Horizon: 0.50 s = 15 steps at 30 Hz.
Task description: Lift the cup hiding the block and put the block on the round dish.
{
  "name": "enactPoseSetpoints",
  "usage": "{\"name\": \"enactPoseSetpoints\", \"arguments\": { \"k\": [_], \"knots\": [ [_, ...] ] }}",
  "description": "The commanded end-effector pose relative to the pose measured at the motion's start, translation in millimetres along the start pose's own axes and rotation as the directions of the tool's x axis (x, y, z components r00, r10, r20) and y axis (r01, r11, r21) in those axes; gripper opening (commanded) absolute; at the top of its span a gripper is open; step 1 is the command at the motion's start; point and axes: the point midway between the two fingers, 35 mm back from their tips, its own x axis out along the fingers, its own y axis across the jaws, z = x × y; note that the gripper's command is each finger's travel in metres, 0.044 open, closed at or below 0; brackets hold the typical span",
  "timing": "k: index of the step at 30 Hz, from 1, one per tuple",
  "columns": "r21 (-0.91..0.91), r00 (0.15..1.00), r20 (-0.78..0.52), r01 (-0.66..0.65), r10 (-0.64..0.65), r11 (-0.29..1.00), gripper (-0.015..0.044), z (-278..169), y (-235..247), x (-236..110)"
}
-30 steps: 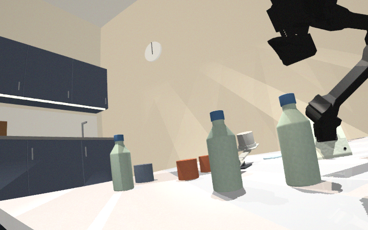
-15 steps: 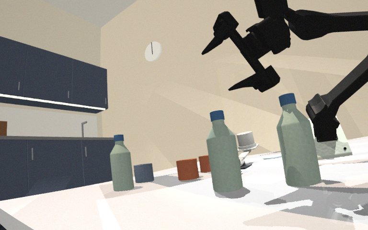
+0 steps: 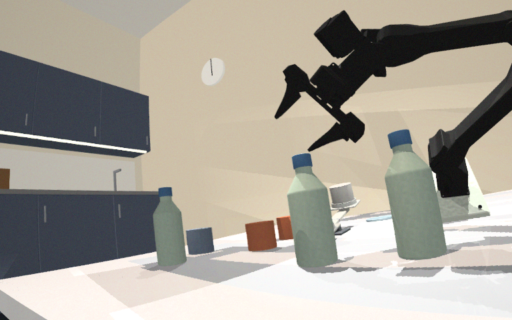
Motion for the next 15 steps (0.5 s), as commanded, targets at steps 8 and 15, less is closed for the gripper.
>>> {"name": "enactPoseSetpoints", "arguments": {
  "k": [8,15],
  "knots": [
    [0.286,0.978,-0.191,-0.03,0.088,0.958,0.044,-81,2,1],
    [0.469,0.952,-0.265,-0.01,0.151,0.883,0.044,-125,6,-8]
  ]
}}
